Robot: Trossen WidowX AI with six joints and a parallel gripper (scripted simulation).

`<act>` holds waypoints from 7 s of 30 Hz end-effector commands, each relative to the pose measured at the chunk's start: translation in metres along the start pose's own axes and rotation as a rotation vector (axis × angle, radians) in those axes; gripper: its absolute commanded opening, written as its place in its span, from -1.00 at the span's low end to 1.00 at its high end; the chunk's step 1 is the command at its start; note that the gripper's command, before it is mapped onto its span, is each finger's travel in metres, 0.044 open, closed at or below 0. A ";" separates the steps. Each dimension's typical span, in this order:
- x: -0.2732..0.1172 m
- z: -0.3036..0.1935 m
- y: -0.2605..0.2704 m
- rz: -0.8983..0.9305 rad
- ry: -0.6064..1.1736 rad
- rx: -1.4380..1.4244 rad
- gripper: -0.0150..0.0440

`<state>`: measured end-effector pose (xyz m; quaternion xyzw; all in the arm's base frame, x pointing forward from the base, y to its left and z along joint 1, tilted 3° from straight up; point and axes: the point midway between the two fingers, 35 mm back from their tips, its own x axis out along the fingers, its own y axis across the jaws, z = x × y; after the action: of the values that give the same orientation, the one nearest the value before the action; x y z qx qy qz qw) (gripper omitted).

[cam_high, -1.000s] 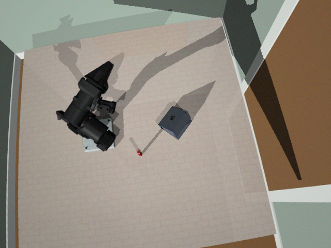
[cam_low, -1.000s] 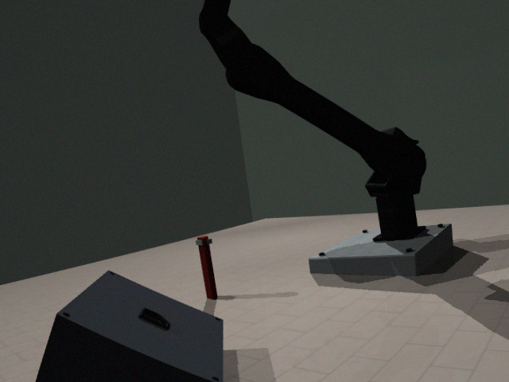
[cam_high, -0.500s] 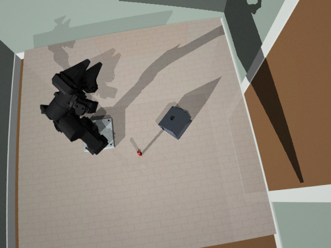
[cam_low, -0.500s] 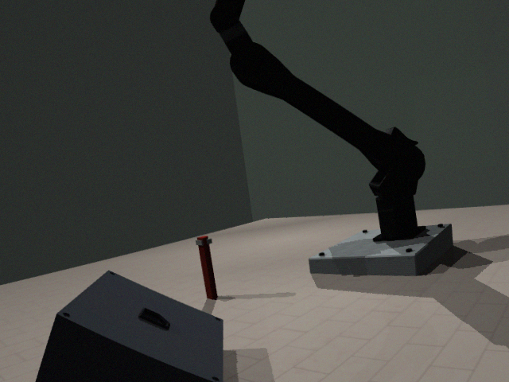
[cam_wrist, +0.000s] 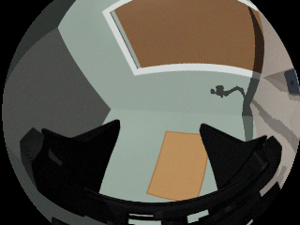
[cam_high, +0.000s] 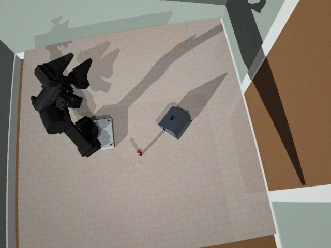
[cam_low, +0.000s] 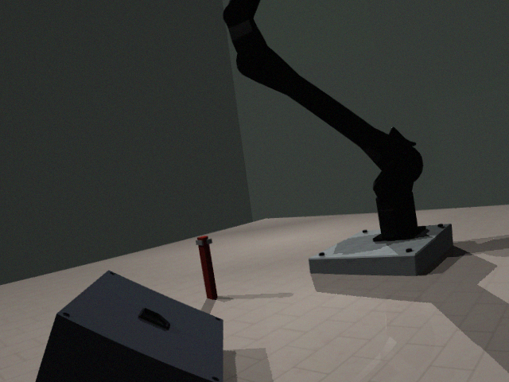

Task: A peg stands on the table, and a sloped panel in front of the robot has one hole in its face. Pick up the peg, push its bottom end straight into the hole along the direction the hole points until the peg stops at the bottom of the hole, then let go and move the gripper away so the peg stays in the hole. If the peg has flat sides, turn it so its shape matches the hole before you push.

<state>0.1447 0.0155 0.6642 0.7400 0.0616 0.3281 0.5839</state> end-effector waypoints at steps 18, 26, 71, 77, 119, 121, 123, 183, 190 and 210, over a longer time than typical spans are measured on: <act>0.002 -0.053 -0.010 0.041 -0.078 -0.252 1.00; 0.008 -0.067 -0.021 0.037 -0.107 -0.348 1.00; 0.073 -0.088 -0.126 -0.153 -0.163 -0.877 1.00; 0.080 -0.077 -0.135 -0.181 -0.194 -0.911 1.00; 0.099 0.047 -0.294 -0.758 -0.269 -1.000 1.00; 0.096 0.055 -0.302 -0.791 -0.276 -0.992 1.00; 0.093 0.063 -0.309 -0.823 -0.282 -0.983 1.00; -0.118 0.244 -0.439 -1.630 -0.647 -0.252 1.00; -0.151 0.249 -0.447 -1.690 -0.708 -0.097 1.00; -0.223 0.245 -0.463 -1.781 -0.865 0.333 1.00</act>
<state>0.2471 -0.1493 0.1327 0.5468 0.4160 -0.5335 0.4934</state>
